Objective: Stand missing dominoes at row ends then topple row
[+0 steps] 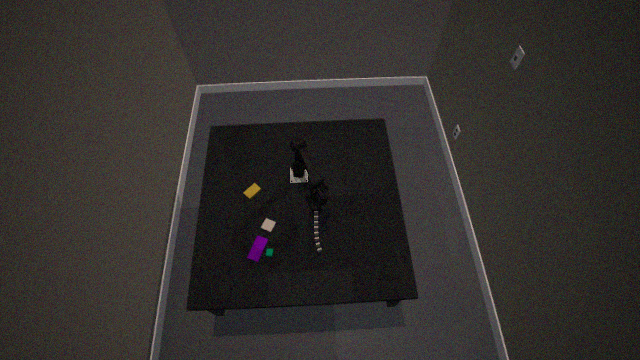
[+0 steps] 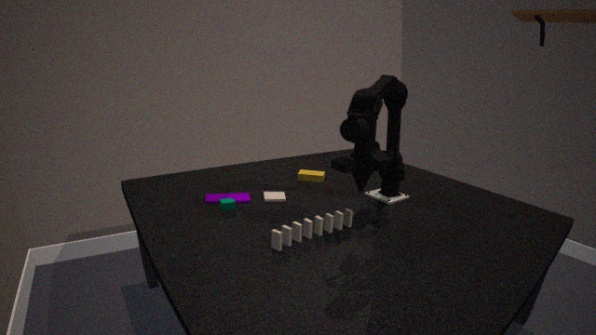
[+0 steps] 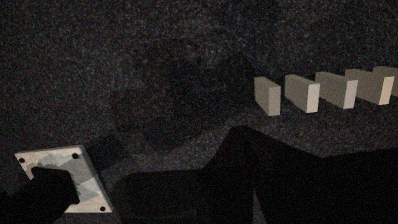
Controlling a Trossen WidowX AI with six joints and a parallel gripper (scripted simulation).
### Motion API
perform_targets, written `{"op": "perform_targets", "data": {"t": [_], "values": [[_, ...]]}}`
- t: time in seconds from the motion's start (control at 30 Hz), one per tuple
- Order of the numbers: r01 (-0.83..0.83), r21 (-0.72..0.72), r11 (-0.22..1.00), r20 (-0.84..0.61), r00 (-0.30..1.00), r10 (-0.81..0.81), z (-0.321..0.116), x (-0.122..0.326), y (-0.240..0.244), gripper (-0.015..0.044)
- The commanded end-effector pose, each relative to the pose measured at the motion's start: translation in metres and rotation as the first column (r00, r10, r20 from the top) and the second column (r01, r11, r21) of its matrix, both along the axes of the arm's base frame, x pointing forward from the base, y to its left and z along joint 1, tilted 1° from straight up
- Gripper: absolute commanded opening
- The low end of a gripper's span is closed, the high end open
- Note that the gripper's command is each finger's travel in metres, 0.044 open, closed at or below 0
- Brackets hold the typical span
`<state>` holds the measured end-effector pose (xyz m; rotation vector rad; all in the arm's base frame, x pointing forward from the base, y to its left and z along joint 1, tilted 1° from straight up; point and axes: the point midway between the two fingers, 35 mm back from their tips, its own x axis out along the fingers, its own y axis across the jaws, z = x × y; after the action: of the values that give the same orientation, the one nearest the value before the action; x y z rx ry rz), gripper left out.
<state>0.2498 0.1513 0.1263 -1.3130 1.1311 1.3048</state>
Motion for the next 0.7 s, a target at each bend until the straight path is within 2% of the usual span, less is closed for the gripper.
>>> {"op": "perform_targets", "data": {"t": [0.0,0.13,0.3,0.67], "values": [[-0.003,0.001,1.0,-0.001,1.0,0.003,-0.001,0.0,0.0,0.0],[-0.003,0.001,1.0,-0.001,1.0,0.003,-0.012,0.001,0.001,0.0],[-0.003,0.0,1.0,-0.001,1.0,0.003,-0.079,0.002,-0.001,0.0],[-0.003,0.0,1.0,0.0,1.0,0.003,-0.08,0.011,0.001,0.0]]}}
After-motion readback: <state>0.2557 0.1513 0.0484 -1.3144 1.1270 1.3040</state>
